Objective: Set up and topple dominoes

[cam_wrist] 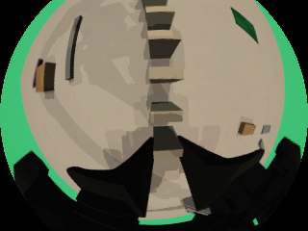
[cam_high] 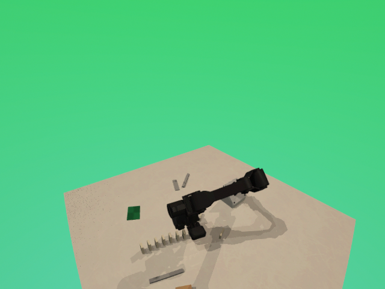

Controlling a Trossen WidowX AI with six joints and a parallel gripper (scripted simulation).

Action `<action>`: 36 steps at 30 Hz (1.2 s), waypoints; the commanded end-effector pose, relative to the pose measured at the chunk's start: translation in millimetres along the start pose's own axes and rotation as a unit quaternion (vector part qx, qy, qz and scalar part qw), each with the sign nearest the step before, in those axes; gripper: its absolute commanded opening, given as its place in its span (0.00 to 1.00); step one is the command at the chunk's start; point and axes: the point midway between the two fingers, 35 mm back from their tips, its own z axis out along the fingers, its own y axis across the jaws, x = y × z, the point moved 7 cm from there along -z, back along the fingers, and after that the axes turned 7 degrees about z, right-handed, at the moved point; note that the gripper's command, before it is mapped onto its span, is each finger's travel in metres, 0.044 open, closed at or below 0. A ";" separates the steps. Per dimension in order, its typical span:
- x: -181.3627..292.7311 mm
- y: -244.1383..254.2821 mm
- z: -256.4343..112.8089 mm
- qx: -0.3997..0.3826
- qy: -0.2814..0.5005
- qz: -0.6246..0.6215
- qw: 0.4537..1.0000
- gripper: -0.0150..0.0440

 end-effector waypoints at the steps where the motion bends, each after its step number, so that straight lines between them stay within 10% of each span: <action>1: 1.0 -0.1 3.8 -0.003 0.001 0.001 1.000 0.44; 9: 1.0 -0.1 3.8 -0.003 0.001 0.001 1.000 0.44; 21: 1.0 -0.1 3.8 -0.003 0.001 0.001 1.000 0.97; 25: 0.5 -0.1 1.6 -0.003 0.000 0.001 1.000 1.00; 36: 0.3 -1.8 -127.9 0.002 -0.001 0.001 1.000 1.00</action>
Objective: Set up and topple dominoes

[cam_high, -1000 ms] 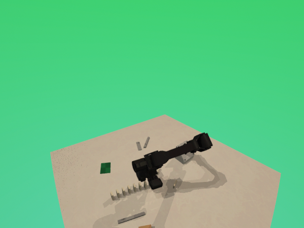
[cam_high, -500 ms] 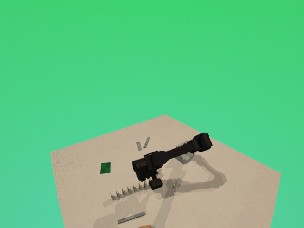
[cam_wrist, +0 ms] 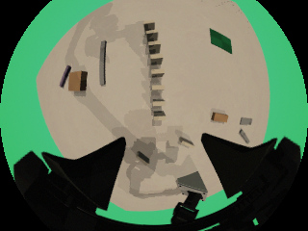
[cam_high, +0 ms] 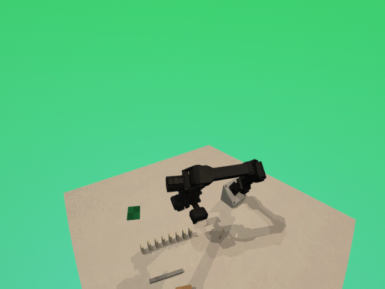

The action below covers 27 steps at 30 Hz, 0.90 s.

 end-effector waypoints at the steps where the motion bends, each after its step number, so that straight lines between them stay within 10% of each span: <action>1: 4.4 0.1 -17.3 0.003 0.008 -0.001 1.000 1.00; 27: 76.8 -78.8 56.7 -0.004 0.010 -0.495 0.869 1.00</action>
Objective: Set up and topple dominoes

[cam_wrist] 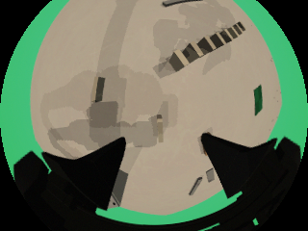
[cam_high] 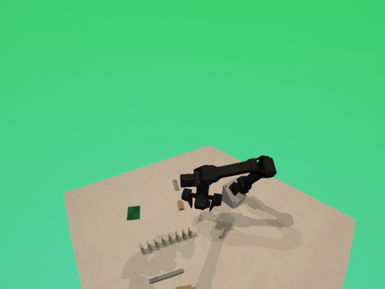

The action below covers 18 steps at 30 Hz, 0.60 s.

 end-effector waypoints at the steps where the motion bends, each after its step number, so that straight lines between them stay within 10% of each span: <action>1: 3.9 2.5 2.0 0.003 0.000 -0.021 1.000 1.00; 18: 3.4 2.9 70.9 0.002 -0.001 -0.021 1.000 1.00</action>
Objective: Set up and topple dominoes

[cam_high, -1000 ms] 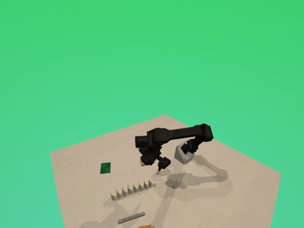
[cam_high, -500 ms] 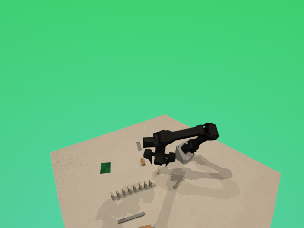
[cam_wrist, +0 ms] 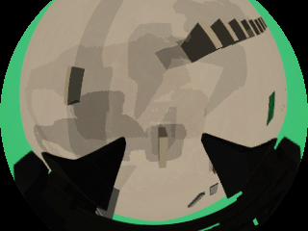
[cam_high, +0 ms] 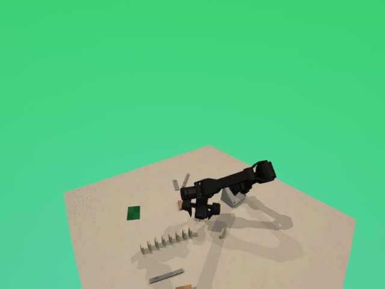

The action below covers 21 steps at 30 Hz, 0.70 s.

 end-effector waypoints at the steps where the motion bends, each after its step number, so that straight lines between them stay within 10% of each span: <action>1: 0.5 1.3 6.7 -0.004 0.000 0.002 1.000 1.00; 14: 0.5 1.6 16.6 -0.004 0.000 0.002 1.000 1.00; 21: 0.5 1.6 16.6 -0.004 0.000 0.002 1.000 0.69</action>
